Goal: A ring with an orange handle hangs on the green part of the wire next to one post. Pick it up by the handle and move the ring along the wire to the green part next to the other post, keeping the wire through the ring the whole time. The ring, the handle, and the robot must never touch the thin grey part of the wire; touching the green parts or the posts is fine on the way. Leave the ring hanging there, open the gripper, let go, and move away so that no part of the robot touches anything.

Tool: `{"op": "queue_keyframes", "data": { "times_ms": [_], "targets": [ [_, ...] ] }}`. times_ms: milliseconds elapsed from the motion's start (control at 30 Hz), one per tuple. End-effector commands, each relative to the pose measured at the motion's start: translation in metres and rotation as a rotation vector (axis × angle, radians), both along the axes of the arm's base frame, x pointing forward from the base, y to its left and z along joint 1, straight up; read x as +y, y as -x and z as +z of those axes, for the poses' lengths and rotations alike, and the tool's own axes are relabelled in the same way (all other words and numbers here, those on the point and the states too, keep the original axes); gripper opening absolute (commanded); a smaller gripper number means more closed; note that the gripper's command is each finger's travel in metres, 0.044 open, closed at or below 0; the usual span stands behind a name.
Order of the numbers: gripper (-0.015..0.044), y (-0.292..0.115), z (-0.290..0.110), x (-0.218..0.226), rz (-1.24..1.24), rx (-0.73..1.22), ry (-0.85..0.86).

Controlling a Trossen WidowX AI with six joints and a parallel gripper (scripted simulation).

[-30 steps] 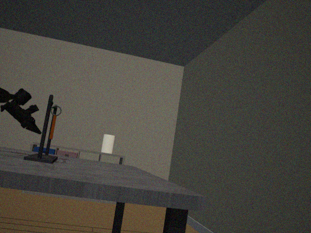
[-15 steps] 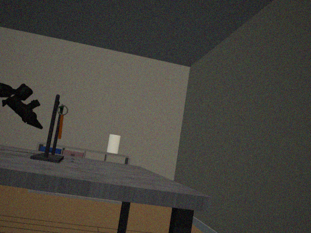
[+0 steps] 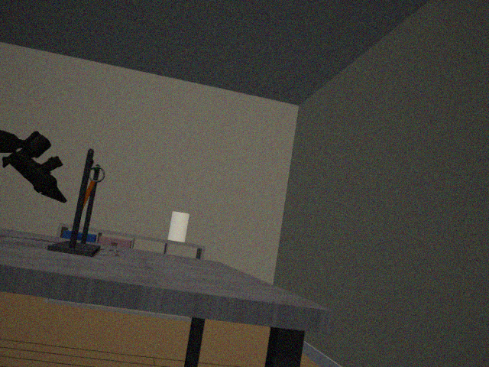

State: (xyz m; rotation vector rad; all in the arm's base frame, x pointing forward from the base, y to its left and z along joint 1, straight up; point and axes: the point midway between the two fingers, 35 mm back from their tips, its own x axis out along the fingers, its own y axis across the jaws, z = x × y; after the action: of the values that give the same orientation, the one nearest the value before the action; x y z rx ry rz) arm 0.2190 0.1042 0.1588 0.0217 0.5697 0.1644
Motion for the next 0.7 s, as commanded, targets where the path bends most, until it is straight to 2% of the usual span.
{"op": "queue_keyframes", "data": {
  "times_ms": [0,67,300,433,667],
  "targets": [
    [0.0160,0.000,0.000,-0.001,-0.006,0.000,0.001],
    [0.0160,0.000,0.000,-0.001,-0.006,0.000,0.001],
    [0.0344,0.040,0.026,-0.009,0.001,-0.001,0.001],
    [0.0440,0.041,0.027,-0.010,0.001,-0.002,0.001],
    [0.0440,0.041,0.027,-0.010,0.001,-0.002,0.001]
  ]
}}
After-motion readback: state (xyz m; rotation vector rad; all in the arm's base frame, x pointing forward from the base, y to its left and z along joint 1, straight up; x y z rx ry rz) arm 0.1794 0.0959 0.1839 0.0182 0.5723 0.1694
